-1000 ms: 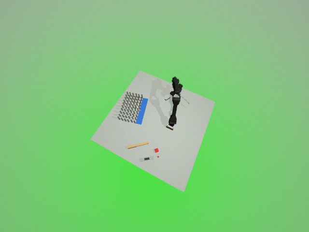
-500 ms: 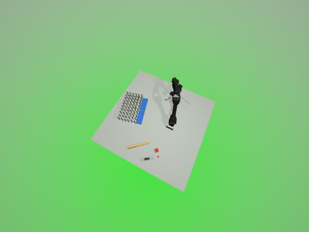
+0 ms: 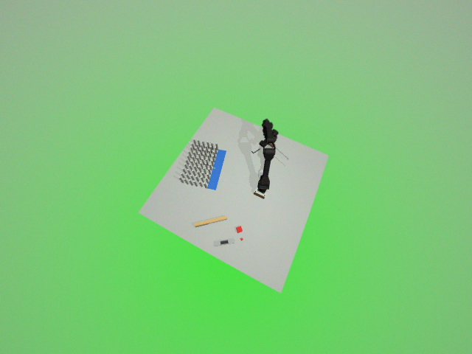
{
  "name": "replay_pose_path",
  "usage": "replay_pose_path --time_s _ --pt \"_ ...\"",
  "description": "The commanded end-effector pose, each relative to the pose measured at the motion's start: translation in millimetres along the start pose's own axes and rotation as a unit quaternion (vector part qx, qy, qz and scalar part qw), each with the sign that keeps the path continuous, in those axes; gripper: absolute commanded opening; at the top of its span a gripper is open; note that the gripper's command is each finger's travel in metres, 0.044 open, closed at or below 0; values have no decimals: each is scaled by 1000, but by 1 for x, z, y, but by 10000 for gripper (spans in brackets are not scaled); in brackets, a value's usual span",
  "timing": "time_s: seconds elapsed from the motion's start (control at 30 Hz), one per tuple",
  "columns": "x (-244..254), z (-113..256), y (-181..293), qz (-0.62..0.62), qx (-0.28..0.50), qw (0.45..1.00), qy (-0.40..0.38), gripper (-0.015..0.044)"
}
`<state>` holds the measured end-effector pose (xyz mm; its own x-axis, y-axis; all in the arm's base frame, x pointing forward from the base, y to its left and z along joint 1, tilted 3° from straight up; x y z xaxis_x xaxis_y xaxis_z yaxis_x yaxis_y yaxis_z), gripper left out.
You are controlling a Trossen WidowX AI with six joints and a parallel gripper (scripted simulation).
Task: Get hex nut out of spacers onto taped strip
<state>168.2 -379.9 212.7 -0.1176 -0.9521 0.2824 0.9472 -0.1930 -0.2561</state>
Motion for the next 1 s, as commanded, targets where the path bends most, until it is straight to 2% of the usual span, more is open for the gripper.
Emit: replay_pose_path --time_s 0.0,0.97 --pt "0 -4 1 -3 -3 1000 -2 0" --pt "-5 -27 9 -3 -3 1000 -2 0"
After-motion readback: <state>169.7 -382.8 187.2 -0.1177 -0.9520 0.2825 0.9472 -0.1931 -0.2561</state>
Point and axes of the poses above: the point midway between the two fingers, 35 mm back from their tips, its own z axis back along the fingers, its own x axis across the jaws, y = z × x, the point moved 9 cm from there along z, back along the fingers, and after that the axes turned 11 degrees about z, right-handed, at the moved point
